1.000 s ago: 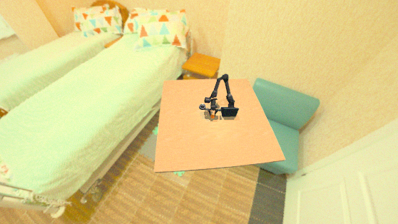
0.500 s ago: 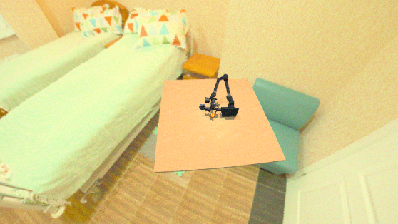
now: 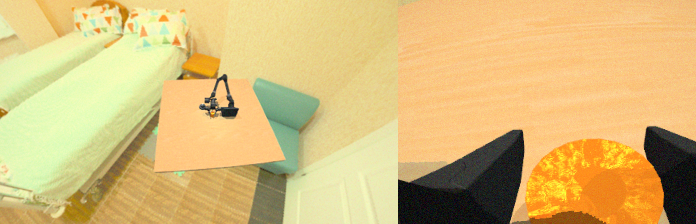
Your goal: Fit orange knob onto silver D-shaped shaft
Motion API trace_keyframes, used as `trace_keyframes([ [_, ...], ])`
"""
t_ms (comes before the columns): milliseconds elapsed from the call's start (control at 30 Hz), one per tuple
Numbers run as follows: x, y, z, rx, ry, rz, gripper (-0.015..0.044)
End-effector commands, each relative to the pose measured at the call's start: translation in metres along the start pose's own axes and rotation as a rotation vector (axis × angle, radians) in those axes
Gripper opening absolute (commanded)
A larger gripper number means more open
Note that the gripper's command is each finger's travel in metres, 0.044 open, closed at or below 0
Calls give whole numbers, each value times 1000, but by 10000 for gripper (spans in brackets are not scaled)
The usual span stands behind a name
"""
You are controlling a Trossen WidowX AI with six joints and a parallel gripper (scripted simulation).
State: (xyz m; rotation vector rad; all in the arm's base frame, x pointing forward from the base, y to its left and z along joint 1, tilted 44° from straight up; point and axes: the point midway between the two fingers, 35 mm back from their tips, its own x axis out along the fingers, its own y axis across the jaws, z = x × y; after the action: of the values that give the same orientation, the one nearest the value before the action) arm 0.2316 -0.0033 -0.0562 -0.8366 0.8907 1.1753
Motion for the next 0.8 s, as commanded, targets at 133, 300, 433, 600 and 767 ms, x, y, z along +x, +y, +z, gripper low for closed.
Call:
trace_keyframes([
  [133, 0, 0, 0, 0, -1, -1, 260],
  [300, 0, 0, 0, 0, -1, -1, 260],
  [433, 0, 0, 0, 0, -1, -1, 260],
  [600, 0, 0, 0, 0, -1, -1, 260],
  [767, 0, 0, 0, 0, -1, -1, 365],
])
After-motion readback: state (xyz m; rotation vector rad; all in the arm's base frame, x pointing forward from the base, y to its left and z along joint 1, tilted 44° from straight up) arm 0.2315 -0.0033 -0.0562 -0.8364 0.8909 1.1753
